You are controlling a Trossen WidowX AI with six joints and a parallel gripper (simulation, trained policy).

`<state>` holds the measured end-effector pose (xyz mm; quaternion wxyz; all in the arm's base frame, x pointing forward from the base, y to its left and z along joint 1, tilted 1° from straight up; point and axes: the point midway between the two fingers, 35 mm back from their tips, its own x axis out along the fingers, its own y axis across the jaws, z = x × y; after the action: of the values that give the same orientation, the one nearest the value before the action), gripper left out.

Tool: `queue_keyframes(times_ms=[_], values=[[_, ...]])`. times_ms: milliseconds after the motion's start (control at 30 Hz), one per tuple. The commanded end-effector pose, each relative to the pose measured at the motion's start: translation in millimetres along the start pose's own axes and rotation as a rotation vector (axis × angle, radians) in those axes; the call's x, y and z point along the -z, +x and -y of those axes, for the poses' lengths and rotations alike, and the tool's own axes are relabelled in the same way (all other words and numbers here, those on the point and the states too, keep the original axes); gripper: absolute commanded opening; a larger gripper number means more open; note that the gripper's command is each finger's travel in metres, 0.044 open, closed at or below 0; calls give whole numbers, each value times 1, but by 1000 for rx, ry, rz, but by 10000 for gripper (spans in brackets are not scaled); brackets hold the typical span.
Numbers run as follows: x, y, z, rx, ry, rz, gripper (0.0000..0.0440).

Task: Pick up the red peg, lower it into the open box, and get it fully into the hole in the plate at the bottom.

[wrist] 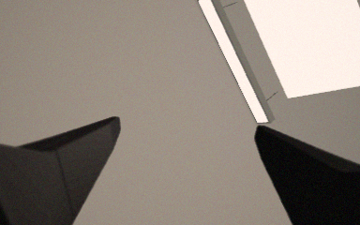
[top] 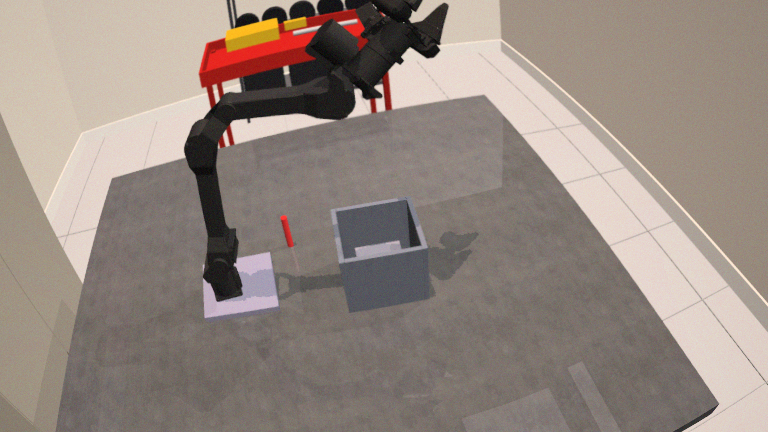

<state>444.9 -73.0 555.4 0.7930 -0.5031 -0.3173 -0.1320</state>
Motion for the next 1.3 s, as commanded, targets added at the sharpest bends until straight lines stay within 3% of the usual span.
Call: queue_keyframes(times_ms=[0,633,1267], values=[[6,-4,-12,-52,102,-49,440],[27,-40,-90,-330,622,-348,440],[4,-111,-175,-607,1086,-729,440]])
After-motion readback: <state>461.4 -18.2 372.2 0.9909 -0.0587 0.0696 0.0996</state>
